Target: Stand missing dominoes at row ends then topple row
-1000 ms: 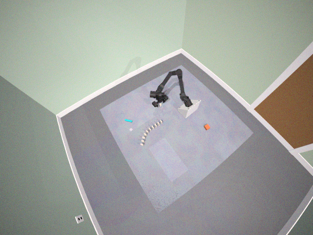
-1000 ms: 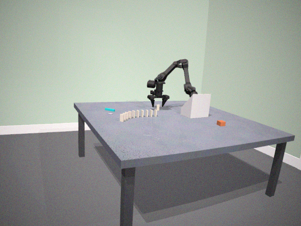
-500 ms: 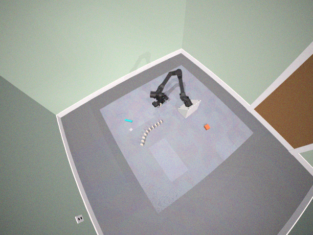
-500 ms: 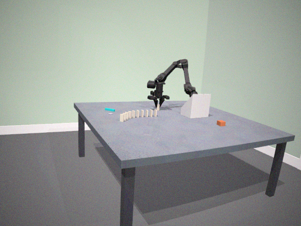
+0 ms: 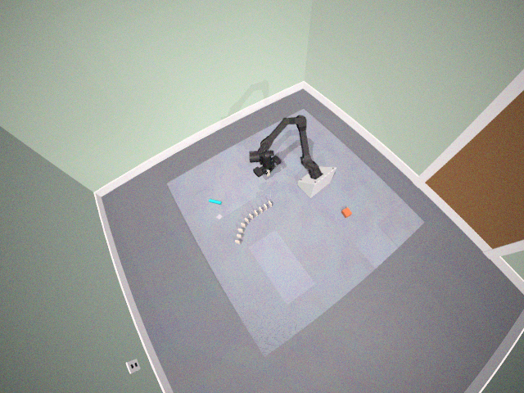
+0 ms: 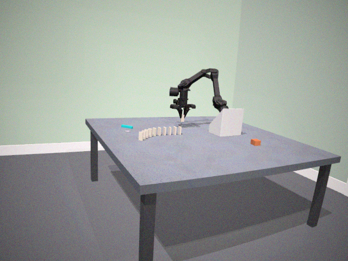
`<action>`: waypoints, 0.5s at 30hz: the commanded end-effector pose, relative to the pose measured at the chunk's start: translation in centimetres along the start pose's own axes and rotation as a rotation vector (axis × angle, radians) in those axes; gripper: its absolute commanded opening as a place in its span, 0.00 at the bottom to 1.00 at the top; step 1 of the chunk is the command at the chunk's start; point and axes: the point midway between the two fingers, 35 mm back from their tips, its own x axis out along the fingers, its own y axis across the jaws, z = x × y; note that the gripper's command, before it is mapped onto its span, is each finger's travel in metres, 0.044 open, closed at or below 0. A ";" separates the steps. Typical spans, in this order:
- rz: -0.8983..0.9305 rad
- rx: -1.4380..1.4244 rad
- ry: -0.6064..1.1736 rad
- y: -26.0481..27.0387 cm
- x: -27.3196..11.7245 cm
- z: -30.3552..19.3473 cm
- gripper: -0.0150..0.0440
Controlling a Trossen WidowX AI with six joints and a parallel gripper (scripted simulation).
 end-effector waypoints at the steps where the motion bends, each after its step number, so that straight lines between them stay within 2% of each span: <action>1: 0.003 0.009 -0.014 -0.4 -6.6 0.1 0.44; 4: 0.005 0.007 -0.025 -1.0 -8.7 0.3 0.44; 12: 0.005 -0.014 -0.023 -0.8 -8.7 0.1 0.44; 15: 0.008 -0.314 -0.005 1.9 -8.5 -2.8 0.44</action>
